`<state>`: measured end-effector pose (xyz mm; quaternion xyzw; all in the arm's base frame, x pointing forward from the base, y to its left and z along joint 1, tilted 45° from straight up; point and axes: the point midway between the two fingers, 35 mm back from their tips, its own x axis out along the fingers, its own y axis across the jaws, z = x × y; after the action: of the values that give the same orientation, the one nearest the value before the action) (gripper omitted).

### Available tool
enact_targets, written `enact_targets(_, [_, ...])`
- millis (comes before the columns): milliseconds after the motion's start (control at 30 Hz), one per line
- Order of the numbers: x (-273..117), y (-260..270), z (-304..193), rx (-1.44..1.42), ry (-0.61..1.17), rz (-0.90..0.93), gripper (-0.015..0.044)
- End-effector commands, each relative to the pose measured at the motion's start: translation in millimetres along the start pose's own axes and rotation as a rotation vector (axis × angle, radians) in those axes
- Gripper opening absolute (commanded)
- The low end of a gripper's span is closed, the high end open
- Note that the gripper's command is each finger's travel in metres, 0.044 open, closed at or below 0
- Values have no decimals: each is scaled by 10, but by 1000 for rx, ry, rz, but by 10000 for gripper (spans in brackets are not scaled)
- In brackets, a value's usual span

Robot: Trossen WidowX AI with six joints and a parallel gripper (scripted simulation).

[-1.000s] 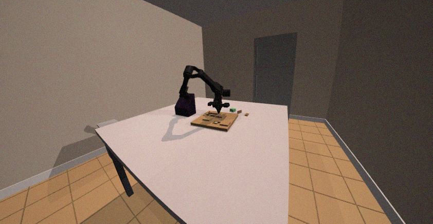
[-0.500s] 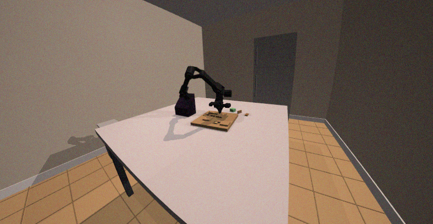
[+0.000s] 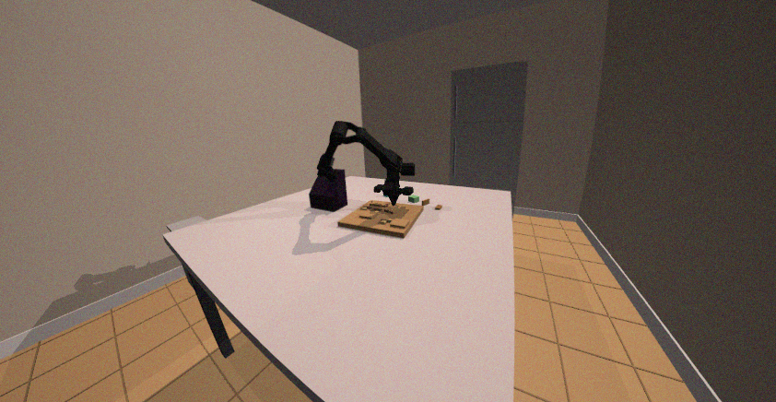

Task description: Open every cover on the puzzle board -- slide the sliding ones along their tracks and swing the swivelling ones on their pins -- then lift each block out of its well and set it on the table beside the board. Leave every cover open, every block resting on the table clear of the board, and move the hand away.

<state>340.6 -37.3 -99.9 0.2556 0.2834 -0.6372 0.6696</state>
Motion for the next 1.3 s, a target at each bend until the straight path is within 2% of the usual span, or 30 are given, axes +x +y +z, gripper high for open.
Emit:
enact_targets(0, [-10, 82, 6, -1, -2, 6, 0])
enact_targets(1267, [-16, 480, 110, 1, -3, 8, 0])
